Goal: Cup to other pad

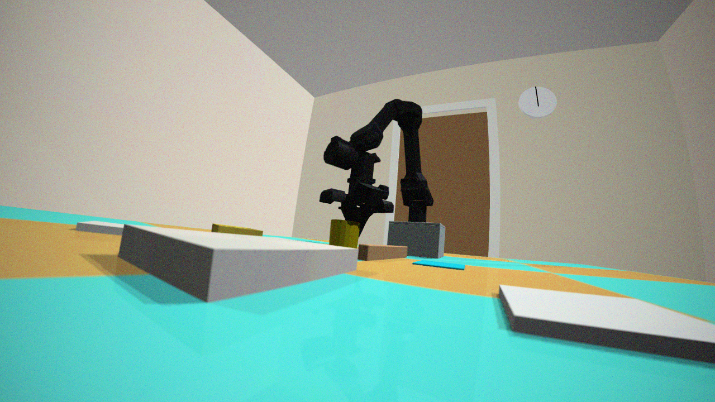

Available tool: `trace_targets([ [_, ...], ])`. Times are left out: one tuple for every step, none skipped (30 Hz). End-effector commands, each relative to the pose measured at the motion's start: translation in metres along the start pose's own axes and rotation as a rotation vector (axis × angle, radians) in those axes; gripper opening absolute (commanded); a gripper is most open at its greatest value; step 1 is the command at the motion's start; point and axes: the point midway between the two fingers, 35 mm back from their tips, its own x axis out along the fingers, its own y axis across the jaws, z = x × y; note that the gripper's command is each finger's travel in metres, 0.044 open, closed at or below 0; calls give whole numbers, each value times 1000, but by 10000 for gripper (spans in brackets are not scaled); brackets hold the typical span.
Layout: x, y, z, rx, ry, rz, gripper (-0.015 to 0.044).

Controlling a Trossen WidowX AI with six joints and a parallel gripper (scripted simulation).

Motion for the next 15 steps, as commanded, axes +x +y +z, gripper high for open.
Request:
trace_targets([
  [-1,0,0,0,0,-1,0],
  [-2,0,0,0,0,-1,0],
  [-4,-1,0,0,-1,-1,0],
  [-6,-1,0,-1,-1,-1,0],
  [-9,-1,0,-1,-1,-1,0],
  [-12,-1,0,-1,-1,0,0],
  [-16,-1,0,-2,-2,0,0],
  [-19,-1,0,-2,-2,0,0],
  [-22,-1,0,-2,-2,0,0],
  [-25,0,0,-3,-3,0,0],
  [-29,0,0,-3,-3,0,0],
  [-32,0,0,-3,-3,0,0],
  [-35,1,-1,-4,-4,0,0],
  [-38,1,-1,-4,-4,1,0],
  [-42,2,-1,-4,-4,1,0],
])
